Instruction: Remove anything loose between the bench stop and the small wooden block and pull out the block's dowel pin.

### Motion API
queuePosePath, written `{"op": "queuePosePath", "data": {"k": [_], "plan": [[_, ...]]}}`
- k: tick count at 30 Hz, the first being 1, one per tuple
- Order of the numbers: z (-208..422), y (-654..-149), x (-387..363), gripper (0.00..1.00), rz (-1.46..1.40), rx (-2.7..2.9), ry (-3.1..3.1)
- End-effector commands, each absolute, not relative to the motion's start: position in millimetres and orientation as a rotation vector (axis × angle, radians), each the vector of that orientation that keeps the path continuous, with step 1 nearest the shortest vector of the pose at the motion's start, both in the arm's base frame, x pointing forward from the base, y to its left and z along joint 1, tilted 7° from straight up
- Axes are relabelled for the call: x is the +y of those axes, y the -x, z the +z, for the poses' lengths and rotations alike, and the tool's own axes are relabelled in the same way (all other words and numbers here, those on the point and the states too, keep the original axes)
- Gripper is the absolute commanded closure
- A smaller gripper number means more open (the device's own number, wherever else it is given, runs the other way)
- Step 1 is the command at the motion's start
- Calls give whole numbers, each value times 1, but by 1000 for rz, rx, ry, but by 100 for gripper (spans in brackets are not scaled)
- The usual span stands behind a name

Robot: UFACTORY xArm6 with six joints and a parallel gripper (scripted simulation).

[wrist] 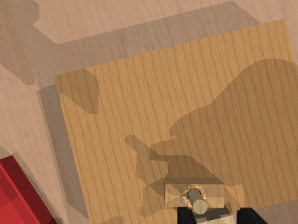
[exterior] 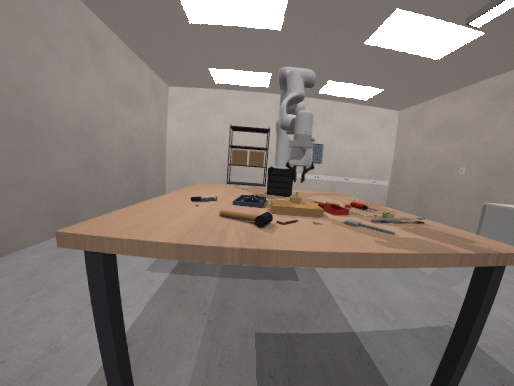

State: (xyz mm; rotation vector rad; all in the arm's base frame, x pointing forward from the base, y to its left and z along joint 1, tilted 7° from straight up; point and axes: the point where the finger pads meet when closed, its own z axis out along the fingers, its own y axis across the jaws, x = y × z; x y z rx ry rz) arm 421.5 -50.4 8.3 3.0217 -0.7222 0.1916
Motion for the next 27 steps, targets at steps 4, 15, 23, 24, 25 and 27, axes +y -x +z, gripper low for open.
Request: {"op": "queuePosePath", "data": {"k": [4,15,23,24,25,27], "plan": [[2,-424,-51,72,198,-722,-3022],[-9,-425,-52,72,198,-722,-3022],[-15,-426,-52,72,198,-722,-3022],[-16,-426,-52,72,198,-722,-3022],[-17,-426,-52,72,198,-722,-3022],[-18,-426,-53,72,198,-722,-3022]]}}
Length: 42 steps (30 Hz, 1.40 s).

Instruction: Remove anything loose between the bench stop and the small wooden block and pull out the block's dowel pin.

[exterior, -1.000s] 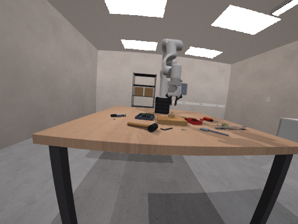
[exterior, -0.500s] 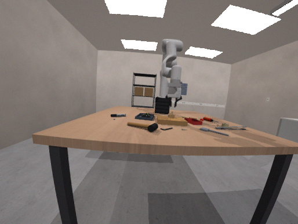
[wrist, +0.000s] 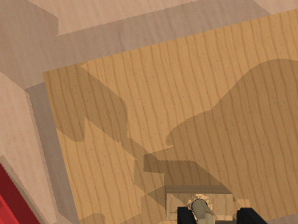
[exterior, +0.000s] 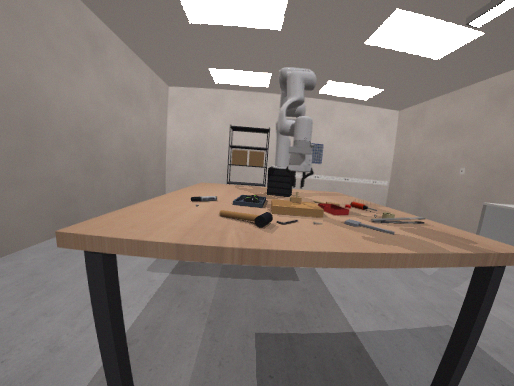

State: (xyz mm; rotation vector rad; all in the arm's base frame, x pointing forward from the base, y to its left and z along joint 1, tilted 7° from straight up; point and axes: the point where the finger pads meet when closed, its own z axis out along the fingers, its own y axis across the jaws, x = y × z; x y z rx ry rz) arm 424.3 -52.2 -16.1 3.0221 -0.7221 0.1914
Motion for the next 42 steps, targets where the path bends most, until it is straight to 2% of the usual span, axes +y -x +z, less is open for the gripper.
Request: {"op": "queuePosePath", "data": {"k": [1,42], "plan": [[-19,-426,-53,72,198,-722,-3022],[-25,-427,-53,72,198,-722,-3022]]}}
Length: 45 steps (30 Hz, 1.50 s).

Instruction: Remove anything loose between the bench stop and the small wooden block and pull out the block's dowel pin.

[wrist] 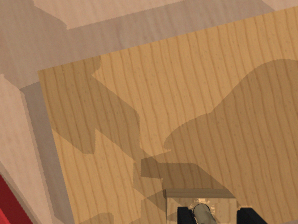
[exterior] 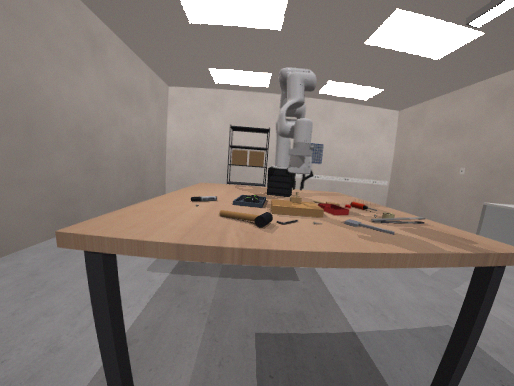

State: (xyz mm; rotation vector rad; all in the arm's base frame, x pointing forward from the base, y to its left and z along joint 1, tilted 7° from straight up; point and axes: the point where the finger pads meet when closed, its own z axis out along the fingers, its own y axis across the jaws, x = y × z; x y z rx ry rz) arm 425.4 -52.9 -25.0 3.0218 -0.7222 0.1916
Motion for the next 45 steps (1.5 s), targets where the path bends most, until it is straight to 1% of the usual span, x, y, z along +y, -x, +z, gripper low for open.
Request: {"op": "queuePosePath", "data": {"k": [1,45], "plan": [[-26,-427,-53,72,198,-722,-3022],[-57,-431,-55,72,198,-722,-3022]]}}
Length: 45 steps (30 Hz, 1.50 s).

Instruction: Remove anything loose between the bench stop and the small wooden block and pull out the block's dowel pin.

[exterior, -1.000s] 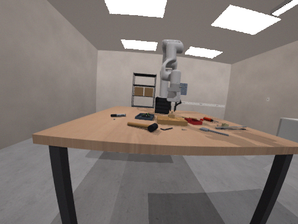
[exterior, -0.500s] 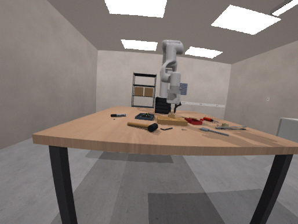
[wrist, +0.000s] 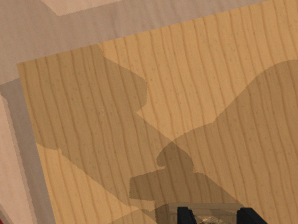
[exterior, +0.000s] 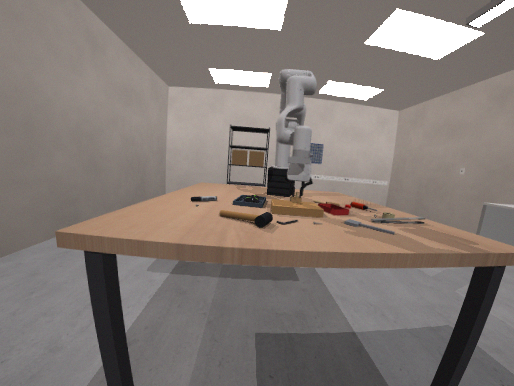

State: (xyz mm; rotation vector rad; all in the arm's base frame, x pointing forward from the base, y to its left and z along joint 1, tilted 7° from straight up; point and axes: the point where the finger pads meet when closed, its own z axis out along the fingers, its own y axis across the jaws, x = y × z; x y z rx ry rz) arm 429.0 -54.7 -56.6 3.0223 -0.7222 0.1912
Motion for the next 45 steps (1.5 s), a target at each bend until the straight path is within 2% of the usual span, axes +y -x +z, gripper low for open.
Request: {"op": "queuePosePath", "data": {"k": [1,19,20,25,26,33,34,39,40,45], "plan": [[-57,-431,-55,72,198,-722,-3022],[-58,-431,-55,72,197,-722,-3022],[-58,-431,-55,79,197,-722,-3022],[-58,-431,-55,79,197,-722,-3022],[-58,-431,-55,85,197,-722,-3022],[-58,-431,-55,85,197,-722,-3022],[-58,-431,-55,92,197,-722,-3022],[-58,-431,-55,92,197,-722,-3022],[-58,-431,-55,100,197,-722,-3022],[-58,-431,-55,100,197,-722,-3022]]}}
